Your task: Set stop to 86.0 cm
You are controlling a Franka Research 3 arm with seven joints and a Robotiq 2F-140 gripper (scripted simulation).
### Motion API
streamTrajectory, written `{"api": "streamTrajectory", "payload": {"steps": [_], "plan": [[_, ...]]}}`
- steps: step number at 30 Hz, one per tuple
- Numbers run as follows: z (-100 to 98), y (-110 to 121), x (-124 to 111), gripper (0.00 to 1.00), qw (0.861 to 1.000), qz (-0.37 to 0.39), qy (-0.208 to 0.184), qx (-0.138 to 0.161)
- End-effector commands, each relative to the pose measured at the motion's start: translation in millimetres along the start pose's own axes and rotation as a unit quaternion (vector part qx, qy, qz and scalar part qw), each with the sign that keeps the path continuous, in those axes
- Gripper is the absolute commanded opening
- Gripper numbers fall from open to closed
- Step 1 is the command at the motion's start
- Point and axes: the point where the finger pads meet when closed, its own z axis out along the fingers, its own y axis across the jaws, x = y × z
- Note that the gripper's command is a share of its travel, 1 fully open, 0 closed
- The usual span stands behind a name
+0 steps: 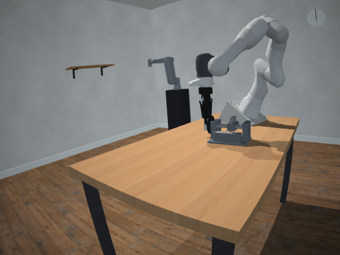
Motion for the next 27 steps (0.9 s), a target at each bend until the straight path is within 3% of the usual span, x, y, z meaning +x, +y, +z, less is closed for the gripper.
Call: {"api": "streamTrajectory", "payload": {"steps": [1,27], "plan": [[-1.7,2.1,-0.2,0.04,1.000,-0.002,-0.002,-0.001],[-6.0,4.1,-0.2,0.04,1.000,-0.002,-0.002,-0.001]]}}
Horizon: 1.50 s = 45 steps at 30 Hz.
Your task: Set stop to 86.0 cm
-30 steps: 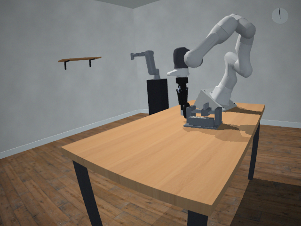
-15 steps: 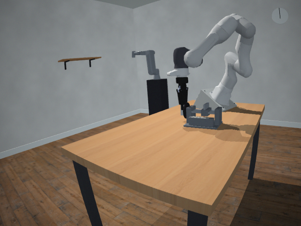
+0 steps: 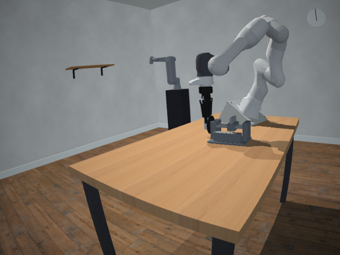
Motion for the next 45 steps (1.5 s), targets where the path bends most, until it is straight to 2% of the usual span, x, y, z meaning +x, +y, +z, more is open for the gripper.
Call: {"api": "streamTrajectory", "payload": {"steps": [1,29,45], "plan": [[-2.6,1.8,-0.2,0.04,1.000,-0.001,-0.001,0.000],[-23.2,3.7,-0.2,0.04,1.000,-0.001,-0.001,0.000],[-42.4,-7.5,-0.2,0.04,1.000,-0.001,-0.001,0.000]]}}
